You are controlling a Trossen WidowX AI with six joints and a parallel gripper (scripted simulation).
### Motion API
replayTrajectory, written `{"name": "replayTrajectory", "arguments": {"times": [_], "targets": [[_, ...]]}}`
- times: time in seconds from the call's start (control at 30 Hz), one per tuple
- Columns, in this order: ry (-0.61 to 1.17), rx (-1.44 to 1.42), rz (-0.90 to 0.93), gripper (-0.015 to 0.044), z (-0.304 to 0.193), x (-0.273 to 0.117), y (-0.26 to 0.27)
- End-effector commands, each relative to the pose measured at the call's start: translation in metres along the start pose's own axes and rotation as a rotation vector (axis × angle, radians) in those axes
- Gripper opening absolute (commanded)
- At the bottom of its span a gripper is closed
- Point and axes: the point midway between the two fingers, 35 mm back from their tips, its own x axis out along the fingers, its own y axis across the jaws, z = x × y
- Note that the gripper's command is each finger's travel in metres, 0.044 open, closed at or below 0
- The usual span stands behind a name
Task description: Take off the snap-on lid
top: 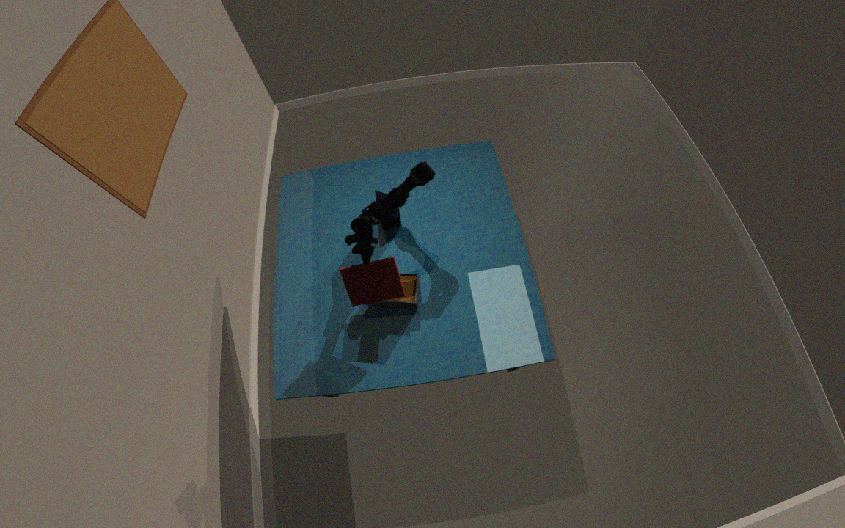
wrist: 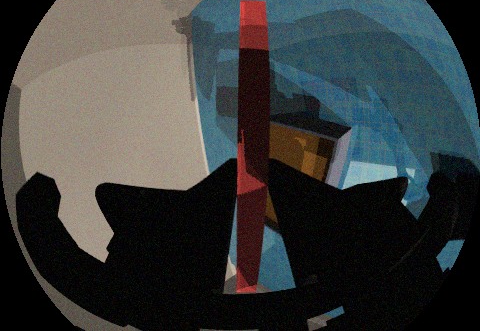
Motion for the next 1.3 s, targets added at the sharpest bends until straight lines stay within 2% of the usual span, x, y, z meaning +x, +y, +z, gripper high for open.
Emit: {"name": "replayTrajectory", "arguments": {"times": [0.0, 1.27], "targets": [[0.004, -0.009, 0.007, 0.0, 0.008, -0.002, 0.002], [0.001, -0.013, 0.008, 0.0, 0.085, -0.006, 0.0]]}}
